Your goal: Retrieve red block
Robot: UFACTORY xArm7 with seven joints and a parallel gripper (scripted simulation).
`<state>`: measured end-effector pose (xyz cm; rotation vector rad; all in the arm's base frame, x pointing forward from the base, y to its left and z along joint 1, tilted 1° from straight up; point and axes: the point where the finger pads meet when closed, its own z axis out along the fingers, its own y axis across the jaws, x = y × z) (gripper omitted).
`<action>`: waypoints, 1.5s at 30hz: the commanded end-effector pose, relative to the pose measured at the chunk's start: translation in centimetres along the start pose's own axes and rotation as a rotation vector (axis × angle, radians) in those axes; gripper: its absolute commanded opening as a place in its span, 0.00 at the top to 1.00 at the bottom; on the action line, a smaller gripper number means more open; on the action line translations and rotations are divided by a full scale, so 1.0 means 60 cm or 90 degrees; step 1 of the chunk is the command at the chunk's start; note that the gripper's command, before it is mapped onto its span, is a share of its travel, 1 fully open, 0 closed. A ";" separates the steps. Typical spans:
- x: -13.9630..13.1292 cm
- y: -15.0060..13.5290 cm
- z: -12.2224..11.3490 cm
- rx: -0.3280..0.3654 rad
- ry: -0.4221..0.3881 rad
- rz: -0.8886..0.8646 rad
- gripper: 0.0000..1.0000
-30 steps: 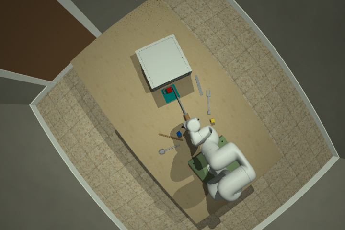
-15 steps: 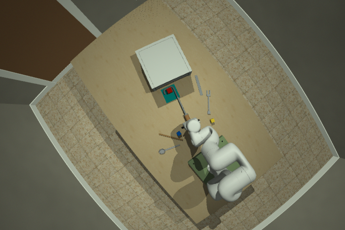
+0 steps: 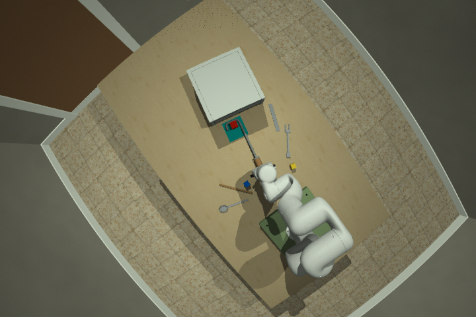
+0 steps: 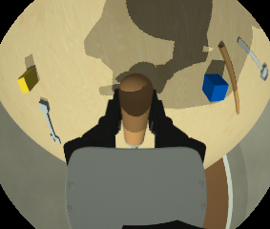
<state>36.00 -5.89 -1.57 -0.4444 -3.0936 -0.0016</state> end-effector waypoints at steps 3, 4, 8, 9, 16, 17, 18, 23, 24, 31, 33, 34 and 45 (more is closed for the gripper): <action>0.003 0.004 -0.002 0.000 -0.002 0.000 1.00; 0.006 0.006 -0.002 0.000 -0.002 0.000 1.00; 0.011 0.009 -0.002 0.000 -0.002 0.001 1.00; 0.013 0.011 -0.002 0.000 -0.002 0.001 1.00; 0.028 0.021 -0.002 0.000 -0.002 0.002 1.00; 0.029 0.021 -0.002 0.000 -0.002 0.002 1.00; 0.030 0.022 -0.002 0.000 -0.002 0.002 1.00; 0.030 0.022 -0.002 0.000 -0.002 0.002 1.00; 0.030 0.022 -0.002 0.000 -0.002 0.002 1.00; 0.030 0.022 -0.002 0.000 -0.002 0.002 1.00; 0.030 0.022 -0.002 0.000 -0.002 0.002 1.00; 0.030 0.022 -0.002 0.000 -0.002 0.002 1.00; 0.018 0.016 -0.002 0.000 -0.002 0.001 1.00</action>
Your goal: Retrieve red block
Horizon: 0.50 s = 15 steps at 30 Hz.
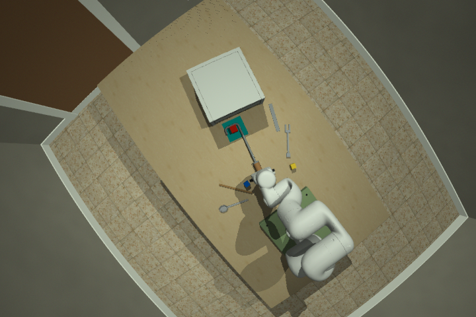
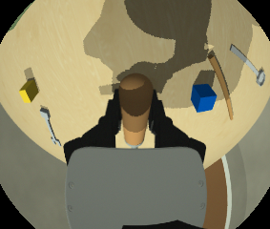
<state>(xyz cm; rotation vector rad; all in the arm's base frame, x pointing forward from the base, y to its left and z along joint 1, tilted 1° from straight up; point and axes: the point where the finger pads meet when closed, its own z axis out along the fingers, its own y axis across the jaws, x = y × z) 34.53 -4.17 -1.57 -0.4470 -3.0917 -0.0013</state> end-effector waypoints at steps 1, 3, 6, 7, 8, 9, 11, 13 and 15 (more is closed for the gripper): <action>-0.017 -0.007 -0.002 -0.001 -0.003 0.000 1.00; -0.021 -0.009 -0.002 -0.001 -0.003 0.000 1.00; -0.021 -0.009 -0.002 -0.001 -0.003 0.000 1.00; -0.021 -0.009 -0.002 -0.001 -0.003 0.000 1.00; -0.021 -0.009 -0.002 -0.001 -0.003 0.000 1.00; -0.021 -0.009 -0.002 -0.001 -0.003 0.000 1.00; -0.021 -0.009 -0.002 -0.001 -0.003 0.000 1.00; -0.021 -0.009 -0.002 -0.001 -0.003 0.000 1.00; -0.021 -0.009 -0.002 -0.001 -0.003 0.000 1.00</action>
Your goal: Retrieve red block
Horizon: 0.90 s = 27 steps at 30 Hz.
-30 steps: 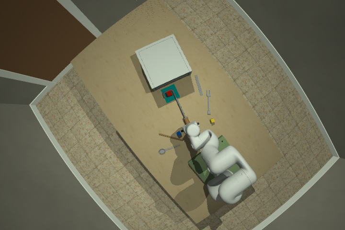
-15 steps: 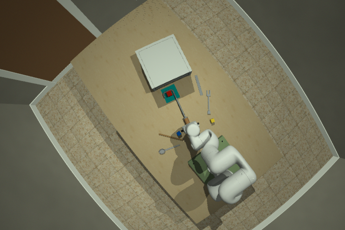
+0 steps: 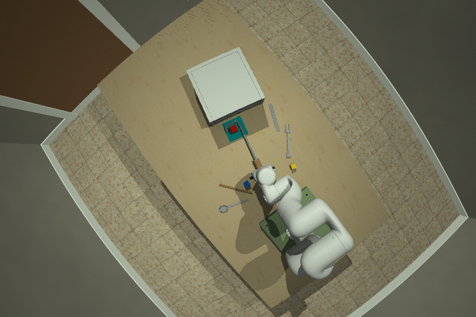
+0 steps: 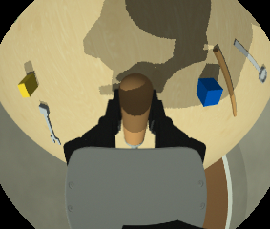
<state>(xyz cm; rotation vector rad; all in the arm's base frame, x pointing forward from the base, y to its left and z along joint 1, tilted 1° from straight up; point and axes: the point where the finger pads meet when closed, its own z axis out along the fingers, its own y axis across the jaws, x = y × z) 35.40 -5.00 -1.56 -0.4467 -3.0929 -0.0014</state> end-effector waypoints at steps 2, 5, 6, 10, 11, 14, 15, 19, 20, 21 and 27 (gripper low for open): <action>-0.003 0.000 -0.002 0.000 -0.003 0.000 1.00; -0.003 0.000 -0.002 0.000 -0.003 0.000 1.00; -0.003 0.000 -0.002 0.000 -0.003 0.000 1.00; -0.003 0.000 -0.002 0.000 -0.003 0.000 1.00; -0.003 0.000 -0.002 0.000 -0.003 0.000 0.41; -0.003 0.000 -0.002 0.000 -0.003 0.000 0.41; -0.003 0.000 -0.002 0.000 -0.003 0.000 0.41; -0.003 0.000 -0.002 0.000 -0.003 0.000 0.41; -0.003 0.000 -0.002 0.000 -0.003 0.000 0.41; -0.003 0.000 -0.002 0.000 -0.003 0.000 0.41; -0.003 0.000 -0.002 0.000 -0.003 0.000 0.41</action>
